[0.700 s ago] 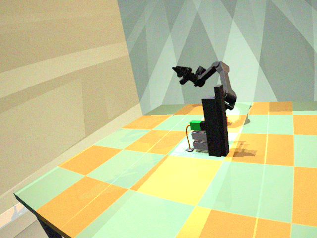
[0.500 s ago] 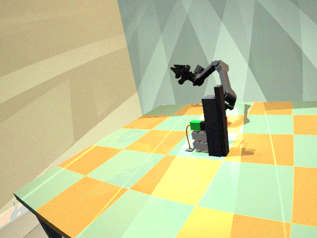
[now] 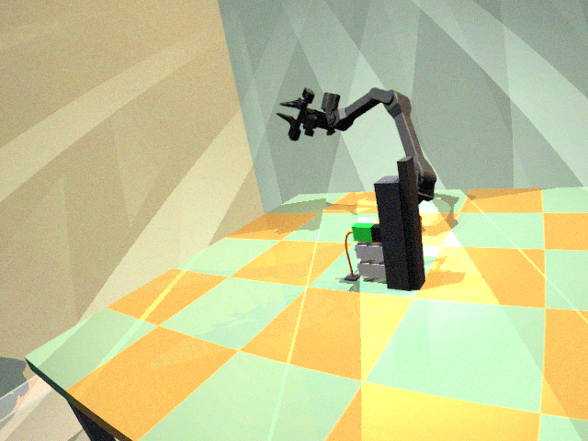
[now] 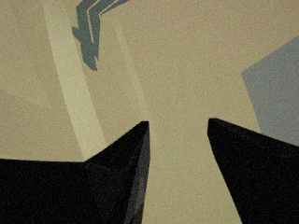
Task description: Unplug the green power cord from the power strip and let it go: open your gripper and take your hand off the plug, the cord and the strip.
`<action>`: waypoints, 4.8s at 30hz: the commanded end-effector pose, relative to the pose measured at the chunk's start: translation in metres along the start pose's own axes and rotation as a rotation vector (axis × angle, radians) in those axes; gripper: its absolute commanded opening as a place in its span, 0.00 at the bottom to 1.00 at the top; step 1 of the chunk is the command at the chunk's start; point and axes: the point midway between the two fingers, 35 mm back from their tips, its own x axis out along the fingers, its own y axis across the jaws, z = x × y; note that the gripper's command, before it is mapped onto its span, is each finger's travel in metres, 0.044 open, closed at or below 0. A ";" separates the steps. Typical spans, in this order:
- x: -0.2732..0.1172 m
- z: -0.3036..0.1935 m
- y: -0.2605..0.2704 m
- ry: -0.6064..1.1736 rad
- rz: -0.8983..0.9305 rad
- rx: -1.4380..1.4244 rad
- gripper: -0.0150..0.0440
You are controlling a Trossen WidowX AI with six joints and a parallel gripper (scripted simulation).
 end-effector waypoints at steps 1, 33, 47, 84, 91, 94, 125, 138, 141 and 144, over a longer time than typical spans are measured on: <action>0.057 0.044 -0.001 -0.077 0.110 0.370 0.53; 0.158 0.402 0.019 0.463 1.268 1.880 0.53; 0.074 0.540 0.020 1.452 1.533 1.912 0.53; -0.022 0.613 -0.004 2.208 1.289 1.622 0.53; -0.028 0.620 -0.010 2.208 1.289 1.622 0.53; -0.031 0.623 -0.013 2.208 1.290 1.622 0.53; -0.038 0.630 -0.008 2.203 1.291 1.619 0.25; -0.030 0.622 -0.001 2.203 1.288 1.621 0.25; -0.027 0.619 0.001 2.203 1.288 1.621 0.25; -0.024 0.616 0.004 2.203 1.287 1.622 0.25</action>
